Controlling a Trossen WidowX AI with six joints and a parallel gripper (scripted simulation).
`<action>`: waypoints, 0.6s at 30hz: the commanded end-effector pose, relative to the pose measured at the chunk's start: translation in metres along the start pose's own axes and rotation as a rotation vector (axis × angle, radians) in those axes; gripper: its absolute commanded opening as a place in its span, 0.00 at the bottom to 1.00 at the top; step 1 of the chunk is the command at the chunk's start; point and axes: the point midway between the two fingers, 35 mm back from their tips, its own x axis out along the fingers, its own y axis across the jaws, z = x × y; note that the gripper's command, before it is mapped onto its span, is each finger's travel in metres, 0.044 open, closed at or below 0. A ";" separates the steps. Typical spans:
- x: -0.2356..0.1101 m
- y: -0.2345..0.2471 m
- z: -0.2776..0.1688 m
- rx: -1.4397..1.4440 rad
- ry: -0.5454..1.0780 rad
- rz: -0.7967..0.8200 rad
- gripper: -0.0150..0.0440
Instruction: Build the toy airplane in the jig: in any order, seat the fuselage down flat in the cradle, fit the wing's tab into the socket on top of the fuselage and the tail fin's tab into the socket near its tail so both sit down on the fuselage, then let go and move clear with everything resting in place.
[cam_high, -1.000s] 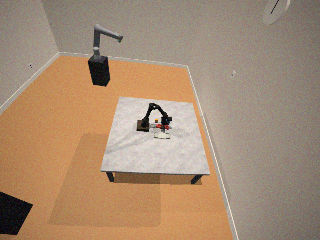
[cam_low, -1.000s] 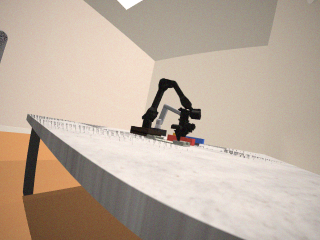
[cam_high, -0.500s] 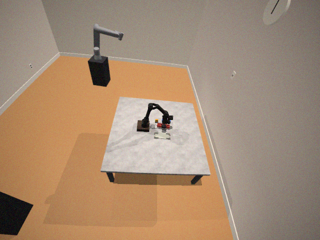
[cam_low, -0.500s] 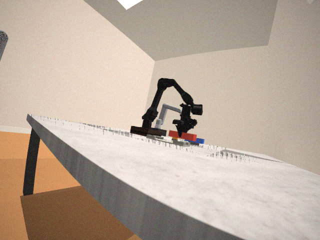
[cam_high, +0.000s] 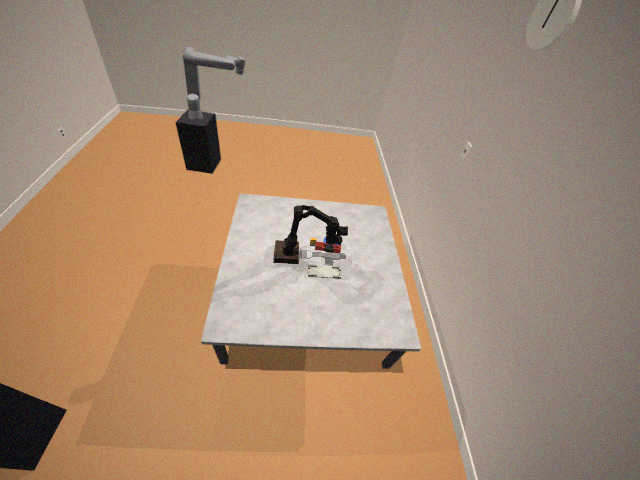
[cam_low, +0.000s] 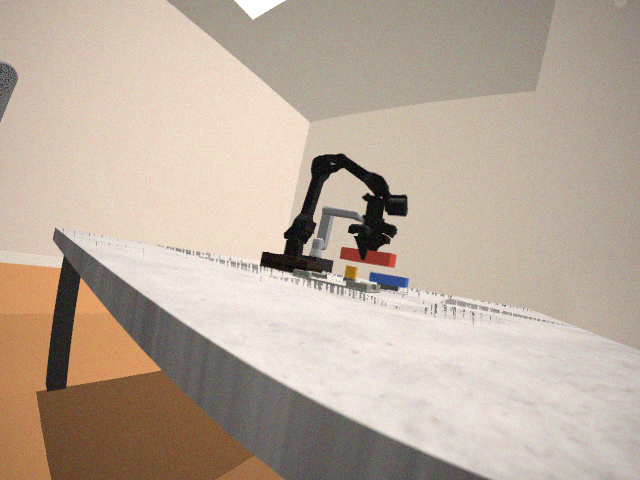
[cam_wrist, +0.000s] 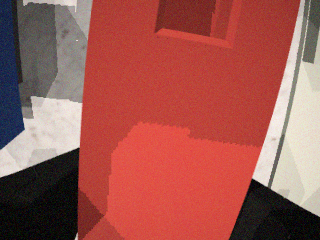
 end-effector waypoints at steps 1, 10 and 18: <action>-0.013 0.000 0.000 -0.004 -0.006 0.003 0.25; -0.042 -0.001 -0.005 -0.003 -0.005 0.002 0.25; -0.052 -0.005 -0.006 -0.008 -0.005 0.002 0.25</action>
